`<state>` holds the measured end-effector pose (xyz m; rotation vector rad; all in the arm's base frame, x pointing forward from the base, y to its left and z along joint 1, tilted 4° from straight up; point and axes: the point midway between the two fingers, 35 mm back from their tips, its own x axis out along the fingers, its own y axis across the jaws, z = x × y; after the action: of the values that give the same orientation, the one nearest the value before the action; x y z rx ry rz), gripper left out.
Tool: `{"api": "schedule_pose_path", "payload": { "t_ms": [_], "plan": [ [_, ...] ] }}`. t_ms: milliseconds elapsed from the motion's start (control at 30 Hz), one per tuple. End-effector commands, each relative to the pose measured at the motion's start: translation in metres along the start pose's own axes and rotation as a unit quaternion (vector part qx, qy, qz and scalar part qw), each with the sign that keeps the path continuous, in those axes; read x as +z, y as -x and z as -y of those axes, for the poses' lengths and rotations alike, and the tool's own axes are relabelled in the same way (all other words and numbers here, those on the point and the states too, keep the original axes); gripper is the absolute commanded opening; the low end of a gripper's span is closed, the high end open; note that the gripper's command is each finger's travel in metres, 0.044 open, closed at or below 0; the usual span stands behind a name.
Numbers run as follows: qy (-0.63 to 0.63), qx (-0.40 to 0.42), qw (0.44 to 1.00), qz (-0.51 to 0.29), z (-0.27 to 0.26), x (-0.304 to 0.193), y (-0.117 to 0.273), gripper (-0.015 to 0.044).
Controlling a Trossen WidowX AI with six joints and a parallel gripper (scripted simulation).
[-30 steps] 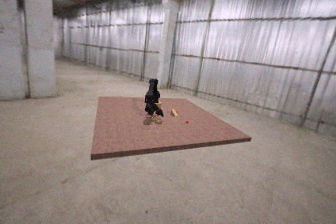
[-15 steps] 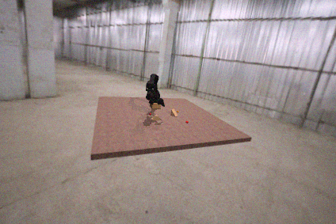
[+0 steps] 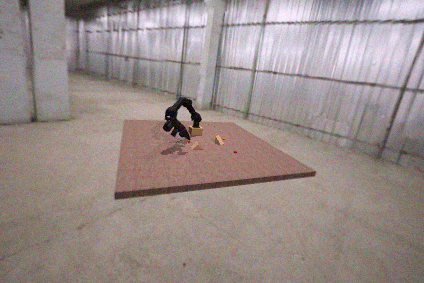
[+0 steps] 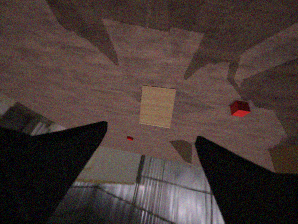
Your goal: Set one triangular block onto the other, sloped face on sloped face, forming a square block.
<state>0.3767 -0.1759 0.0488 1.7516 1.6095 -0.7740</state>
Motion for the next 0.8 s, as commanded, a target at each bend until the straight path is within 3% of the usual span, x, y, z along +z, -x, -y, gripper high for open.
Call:
{"api": "schedule_pose_path", "payload": {
  "t_ms": [0, 100, 433, 767],
  "plan": [
    [0.016, -0.005, 1.0, 0.002, -0.004, -0.002, -0.003, 0.044],
    [0.017, -0.009, 1.0, 0.001, -0.004, -0.002, -0.009, 0.044],
    [0.026, -0.071, 0.997, -0.016, 0.006, -0.004, -0.101, 0.044],
    [0.026, -0.073, 0.997, -0.016, 0.005, -0.004, -0.102, 0.044]
  ]
}}
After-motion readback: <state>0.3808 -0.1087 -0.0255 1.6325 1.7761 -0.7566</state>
